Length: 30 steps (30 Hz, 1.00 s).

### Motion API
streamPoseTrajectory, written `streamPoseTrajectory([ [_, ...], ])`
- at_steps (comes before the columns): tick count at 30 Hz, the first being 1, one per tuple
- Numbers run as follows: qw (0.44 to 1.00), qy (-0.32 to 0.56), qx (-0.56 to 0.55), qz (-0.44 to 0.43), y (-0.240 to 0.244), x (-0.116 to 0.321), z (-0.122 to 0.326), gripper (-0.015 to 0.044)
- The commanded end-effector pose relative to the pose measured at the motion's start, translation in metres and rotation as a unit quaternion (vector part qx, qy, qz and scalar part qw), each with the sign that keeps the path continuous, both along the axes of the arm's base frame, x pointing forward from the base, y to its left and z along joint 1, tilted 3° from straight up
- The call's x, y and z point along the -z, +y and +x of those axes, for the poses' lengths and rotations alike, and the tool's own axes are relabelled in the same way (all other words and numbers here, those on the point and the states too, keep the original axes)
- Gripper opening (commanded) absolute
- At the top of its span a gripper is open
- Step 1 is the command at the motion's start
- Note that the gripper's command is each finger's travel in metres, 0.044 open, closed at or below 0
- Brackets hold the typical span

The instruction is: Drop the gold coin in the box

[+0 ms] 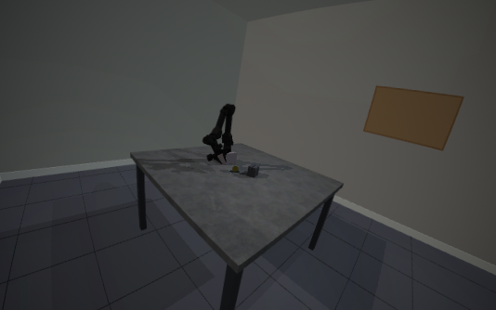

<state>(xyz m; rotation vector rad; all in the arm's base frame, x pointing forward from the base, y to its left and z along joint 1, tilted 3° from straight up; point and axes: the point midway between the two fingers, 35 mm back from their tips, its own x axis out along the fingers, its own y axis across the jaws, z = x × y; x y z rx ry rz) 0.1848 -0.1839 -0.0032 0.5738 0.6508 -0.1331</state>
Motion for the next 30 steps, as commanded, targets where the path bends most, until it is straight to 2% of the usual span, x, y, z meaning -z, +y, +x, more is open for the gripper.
streamPoseTrajectory([
  [1, 0.979, 0.093, -0.159, -0.089, 0.021, 0.001, 0.024, 0.0161],
  [5, 0.924, 0.159, -0.305, -0.164, 0.043, -0.004, 0.039, 0.0161],
  [8, 0.859, 0.2, -0.417, -0.22, 0.062, -0.013, 0.045, 0.0161],
  [14, 0.666, 0.254, -0.625, -0.318, 0.099, -0.043, 0.047, 0.0161],
  [16, 0.615, 0.261, -0.664, -0.336, 0.106, -0.052, 0.045, 0.0161],
  [27, 0.609, 0.262, -0.668, -0.338, 0.108, -0.053, 0.045, 0.0161],
  [30, 0.609, 0.262, -0.668, -0.338, 0.108, -0.029, 0.045, 0.0161],
])
